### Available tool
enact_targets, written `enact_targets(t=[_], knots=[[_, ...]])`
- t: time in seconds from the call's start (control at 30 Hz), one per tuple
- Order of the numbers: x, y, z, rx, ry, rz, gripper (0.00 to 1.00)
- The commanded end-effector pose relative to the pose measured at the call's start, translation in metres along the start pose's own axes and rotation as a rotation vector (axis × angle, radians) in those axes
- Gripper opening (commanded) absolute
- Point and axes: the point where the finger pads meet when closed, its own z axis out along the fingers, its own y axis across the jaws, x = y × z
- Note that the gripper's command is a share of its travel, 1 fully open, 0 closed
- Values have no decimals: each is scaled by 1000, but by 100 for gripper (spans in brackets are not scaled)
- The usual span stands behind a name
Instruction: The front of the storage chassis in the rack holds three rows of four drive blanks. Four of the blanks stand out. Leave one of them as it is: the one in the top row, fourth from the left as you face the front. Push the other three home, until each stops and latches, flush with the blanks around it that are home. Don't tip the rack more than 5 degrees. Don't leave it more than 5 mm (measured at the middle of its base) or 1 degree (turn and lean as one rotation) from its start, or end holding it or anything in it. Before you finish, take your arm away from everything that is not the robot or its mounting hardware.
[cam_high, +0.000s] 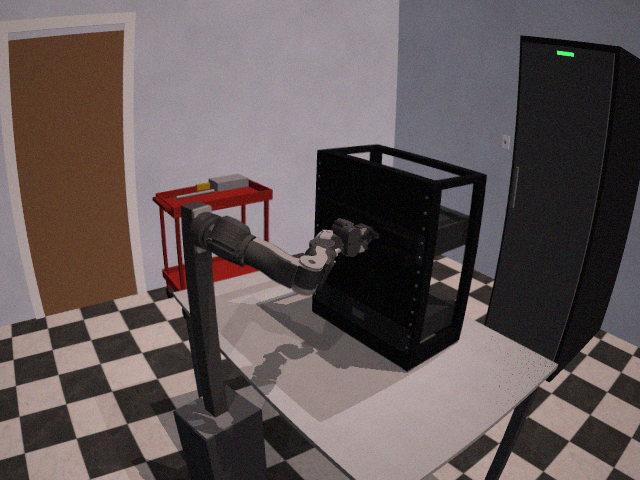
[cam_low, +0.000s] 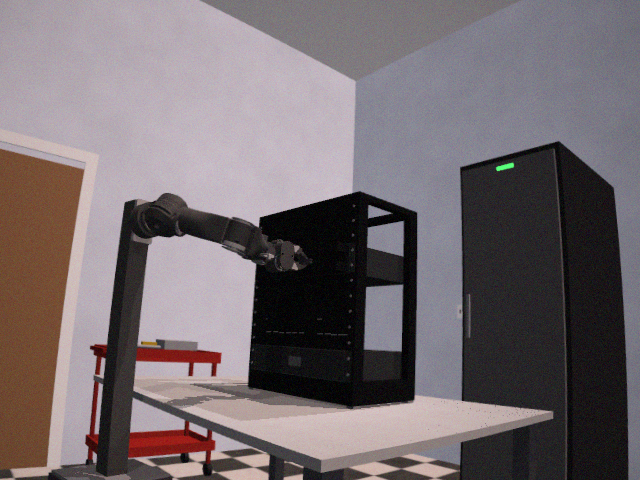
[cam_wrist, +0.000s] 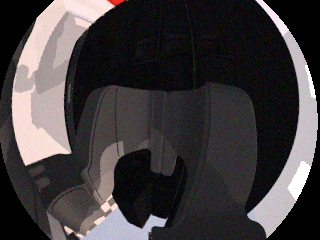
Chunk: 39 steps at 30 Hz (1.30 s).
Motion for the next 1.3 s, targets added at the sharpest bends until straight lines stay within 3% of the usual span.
enact_targets(t=[0.0, 1.27], knots=[[3, 6, 3, -13, 12, 2, 0], [4, 7, 8, -13, 12, 2, 0]])
